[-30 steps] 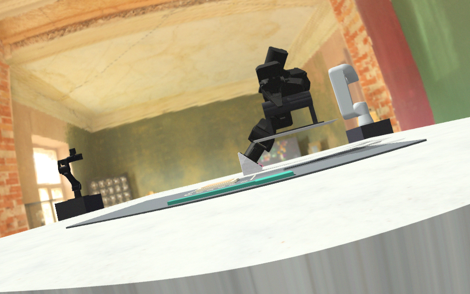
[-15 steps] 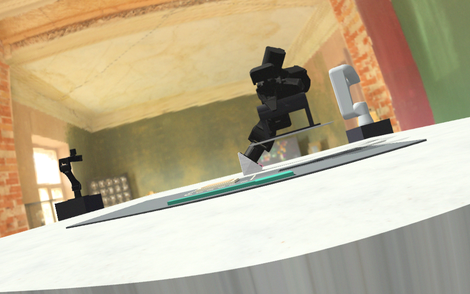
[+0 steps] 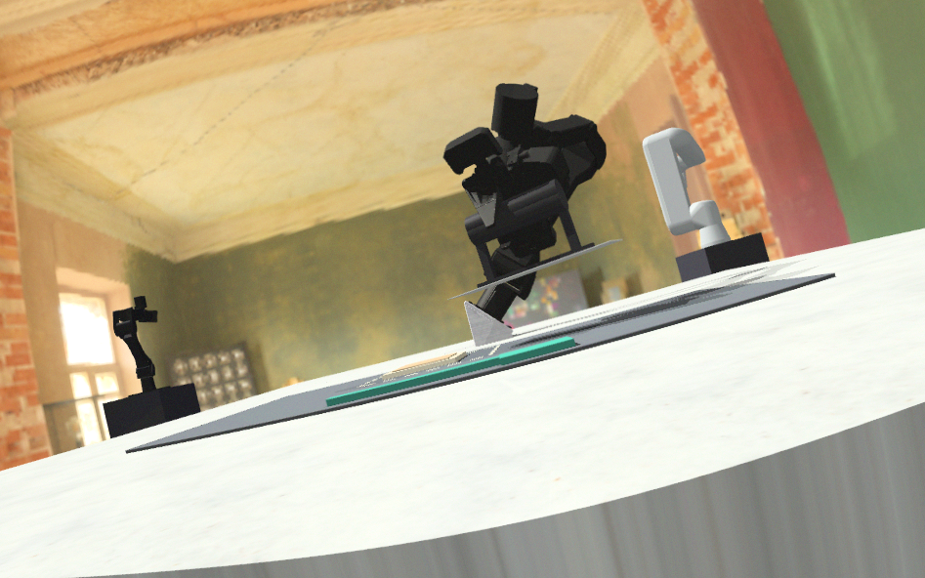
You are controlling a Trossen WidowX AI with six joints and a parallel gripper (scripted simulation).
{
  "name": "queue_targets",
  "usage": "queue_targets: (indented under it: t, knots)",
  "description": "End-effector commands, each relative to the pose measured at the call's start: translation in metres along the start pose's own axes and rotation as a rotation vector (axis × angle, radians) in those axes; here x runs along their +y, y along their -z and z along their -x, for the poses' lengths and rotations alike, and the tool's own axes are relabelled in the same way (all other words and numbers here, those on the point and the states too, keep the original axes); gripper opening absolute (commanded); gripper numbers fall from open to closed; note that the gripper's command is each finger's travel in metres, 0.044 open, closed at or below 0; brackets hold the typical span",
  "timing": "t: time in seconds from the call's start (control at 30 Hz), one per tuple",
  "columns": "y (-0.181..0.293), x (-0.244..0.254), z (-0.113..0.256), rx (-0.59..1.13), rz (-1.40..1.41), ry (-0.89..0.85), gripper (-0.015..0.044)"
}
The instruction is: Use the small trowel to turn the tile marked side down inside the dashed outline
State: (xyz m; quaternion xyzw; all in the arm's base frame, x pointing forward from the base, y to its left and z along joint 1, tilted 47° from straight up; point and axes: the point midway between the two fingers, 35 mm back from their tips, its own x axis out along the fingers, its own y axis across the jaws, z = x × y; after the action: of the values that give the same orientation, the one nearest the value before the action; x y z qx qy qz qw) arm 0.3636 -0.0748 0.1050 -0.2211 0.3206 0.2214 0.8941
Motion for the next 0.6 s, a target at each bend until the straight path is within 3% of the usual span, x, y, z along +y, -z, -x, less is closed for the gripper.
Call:
queue_targets:
  t: [0.0, 0.57]
  knots:
    - [0.010, -0.014, -0.005, 0.054, -0.065, 0.016, 0.0000]
    - [0.058, -0.040, -0.031, 0.268, -0.298, 0.013, 0.0000]
